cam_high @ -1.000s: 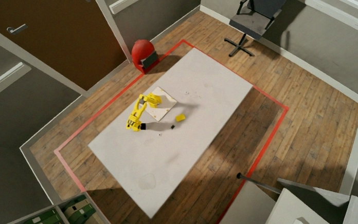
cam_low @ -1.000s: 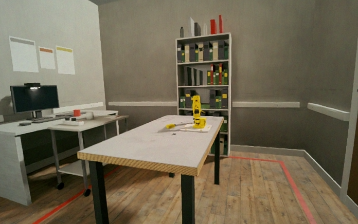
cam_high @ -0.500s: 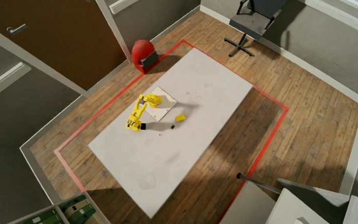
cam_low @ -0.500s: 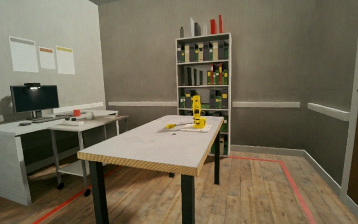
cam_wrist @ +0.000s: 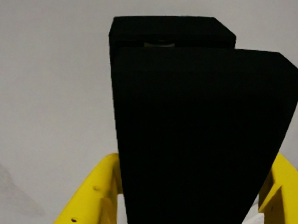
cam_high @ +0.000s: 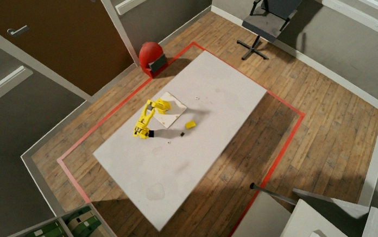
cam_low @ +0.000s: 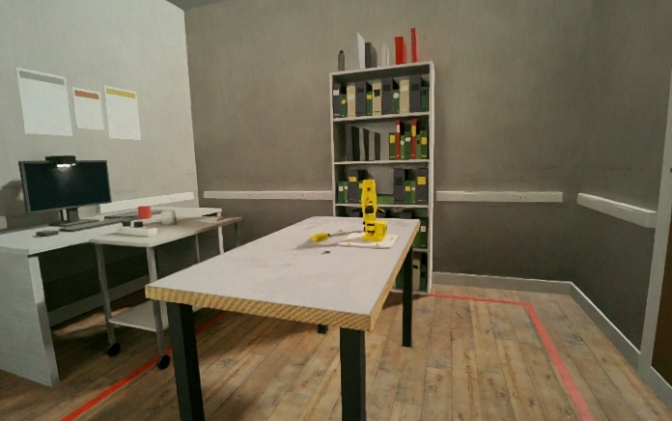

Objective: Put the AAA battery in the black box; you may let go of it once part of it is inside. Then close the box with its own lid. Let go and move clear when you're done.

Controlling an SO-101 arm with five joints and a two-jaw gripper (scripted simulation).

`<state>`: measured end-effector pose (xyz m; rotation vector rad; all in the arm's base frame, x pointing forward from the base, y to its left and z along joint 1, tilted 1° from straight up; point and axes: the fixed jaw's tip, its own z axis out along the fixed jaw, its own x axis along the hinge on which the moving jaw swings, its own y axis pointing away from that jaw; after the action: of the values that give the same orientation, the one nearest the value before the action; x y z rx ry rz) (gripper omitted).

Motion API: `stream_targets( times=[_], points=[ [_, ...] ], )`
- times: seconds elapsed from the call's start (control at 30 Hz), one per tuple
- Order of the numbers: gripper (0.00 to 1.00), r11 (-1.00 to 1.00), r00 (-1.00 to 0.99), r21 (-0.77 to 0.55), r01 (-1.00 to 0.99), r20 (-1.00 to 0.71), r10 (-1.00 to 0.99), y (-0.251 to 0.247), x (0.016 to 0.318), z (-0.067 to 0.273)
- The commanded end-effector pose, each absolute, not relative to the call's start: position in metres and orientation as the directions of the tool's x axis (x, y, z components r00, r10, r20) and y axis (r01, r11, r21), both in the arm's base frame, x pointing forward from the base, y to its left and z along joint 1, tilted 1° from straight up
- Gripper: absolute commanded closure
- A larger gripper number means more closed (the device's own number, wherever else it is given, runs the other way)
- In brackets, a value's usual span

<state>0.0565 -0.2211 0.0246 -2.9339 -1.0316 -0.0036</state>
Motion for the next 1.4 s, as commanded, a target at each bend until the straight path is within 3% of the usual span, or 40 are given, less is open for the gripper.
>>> stream_targets(
  times=[0.0, 1.37],
  points=[
    [0.77, -0.77, 0.771, -0.02, 0.637, 0.01, 0.637, -0.222, 0.059, 0.026],
    [0.77, -0.77, 0.771, -0.02, 0.637, 0.01, 0.637, -0.222, 0.059, 0.013]
  ],
)
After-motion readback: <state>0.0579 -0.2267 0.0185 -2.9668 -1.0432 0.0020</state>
